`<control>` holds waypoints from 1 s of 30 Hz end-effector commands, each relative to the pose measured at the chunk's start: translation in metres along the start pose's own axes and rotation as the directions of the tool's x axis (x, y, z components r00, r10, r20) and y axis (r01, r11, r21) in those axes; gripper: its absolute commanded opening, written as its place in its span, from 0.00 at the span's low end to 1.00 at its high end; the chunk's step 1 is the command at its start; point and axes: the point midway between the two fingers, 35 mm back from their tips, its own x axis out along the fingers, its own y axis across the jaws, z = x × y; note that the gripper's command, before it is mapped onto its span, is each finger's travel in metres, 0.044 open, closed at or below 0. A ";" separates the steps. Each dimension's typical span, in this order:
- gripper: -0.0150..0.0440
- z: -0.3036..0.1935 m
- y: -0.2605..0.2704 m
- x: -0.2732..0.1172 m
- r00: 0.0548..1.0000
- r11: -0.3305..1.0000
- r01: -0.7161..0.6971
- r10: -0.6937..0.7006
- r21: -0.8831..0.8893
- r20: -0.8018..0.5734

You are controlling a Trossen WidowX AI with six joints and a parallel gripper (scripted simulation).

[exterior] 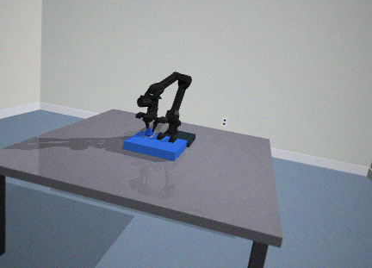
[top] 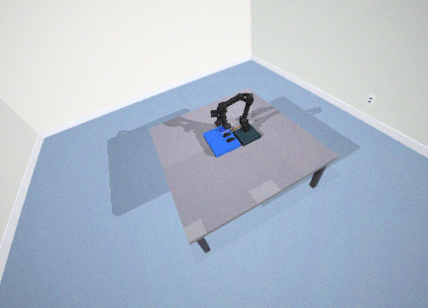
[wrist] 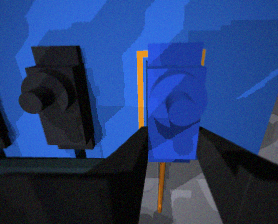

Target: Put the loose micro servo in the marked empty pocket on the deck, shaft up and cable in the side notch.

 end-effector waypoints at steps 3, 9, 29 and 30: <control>0.25 0.000 0.000 0.005 1.000 1.000 -0.002 0.002 0.004 0.001; 0.25 0.000 0.000 0.009 1.000 1.000 -0.002 0.002 0.004 0.001; 0.57 0.000 0.000 0.014 1.000 1.000 -0.002 0.002 0.004 0.001; 0.57 0.000 0.000 0.014 1.000 1.000 -0.002 0.002 0.004 0.001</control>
